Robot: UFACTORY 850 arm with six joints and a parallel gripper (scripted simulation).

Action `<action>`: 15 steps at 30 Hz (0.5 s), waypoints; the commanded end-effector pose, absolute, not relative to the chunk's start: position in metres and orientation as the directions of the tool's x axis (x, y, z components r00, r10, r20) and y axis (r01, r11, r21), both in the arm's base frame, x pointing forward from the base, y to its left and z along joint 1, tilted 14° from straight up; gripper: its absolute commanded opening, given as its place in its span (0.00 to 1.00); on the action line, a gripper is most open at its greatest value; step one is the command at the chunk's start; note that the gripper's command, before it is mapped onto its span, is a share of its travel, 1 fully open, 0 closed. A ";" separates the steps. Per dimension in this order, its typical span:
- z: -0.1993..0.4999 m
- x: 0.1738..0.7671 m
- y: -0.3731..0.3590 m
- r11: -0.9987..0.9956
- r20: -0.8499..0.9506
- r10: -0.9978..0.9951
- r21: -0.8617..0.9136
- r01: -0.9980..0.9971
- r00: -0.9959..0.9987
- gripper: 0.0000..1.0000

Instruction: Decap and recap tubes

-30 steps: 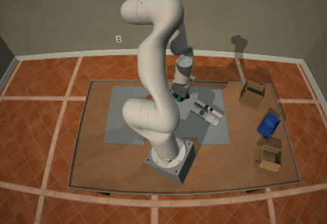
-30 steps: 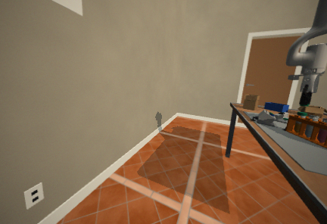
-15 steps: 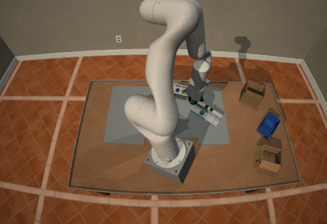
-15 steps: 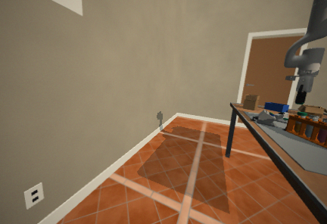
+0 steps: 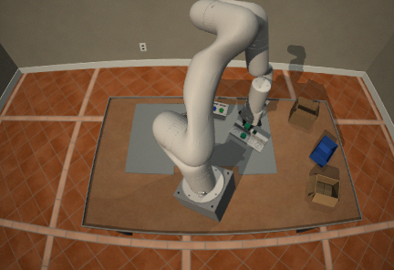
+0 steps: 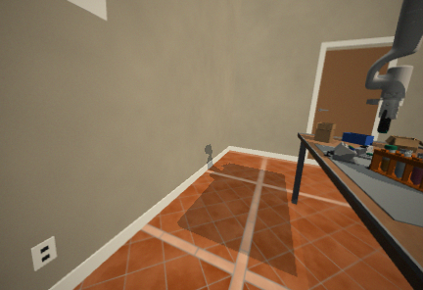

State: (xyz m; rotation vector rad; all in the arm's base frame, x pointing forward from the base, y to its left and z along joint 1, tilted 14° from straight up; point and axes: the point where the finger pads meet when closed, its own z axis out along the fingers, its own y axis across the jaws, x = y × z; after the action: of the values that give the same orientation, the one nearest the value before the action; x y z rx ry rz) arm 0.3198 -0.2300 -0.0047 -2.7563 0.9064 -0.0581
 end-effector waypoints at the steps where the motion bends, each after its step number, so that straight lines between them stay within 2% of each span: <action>1: -0.011 0.316 -0.256 -0.779 -0.048 -0.587 -0.238 -0.580 0.808 0.00; 5: -0.017 0.312 -0.278 -0.779 -0.048 -0.587 -0.238 -0.580 0.808 0.00; 15: -0.017 0.312 -0.278 -0.779 -0.048 -0.587 -0.238 -0.580 0.808 0.00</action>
State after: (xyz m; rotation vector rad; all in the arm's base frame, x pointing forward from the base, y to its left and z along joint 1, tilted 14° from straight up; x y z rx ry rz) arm 0.3110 -0.2762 -0.0168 -2.7537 0.9030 -0.0471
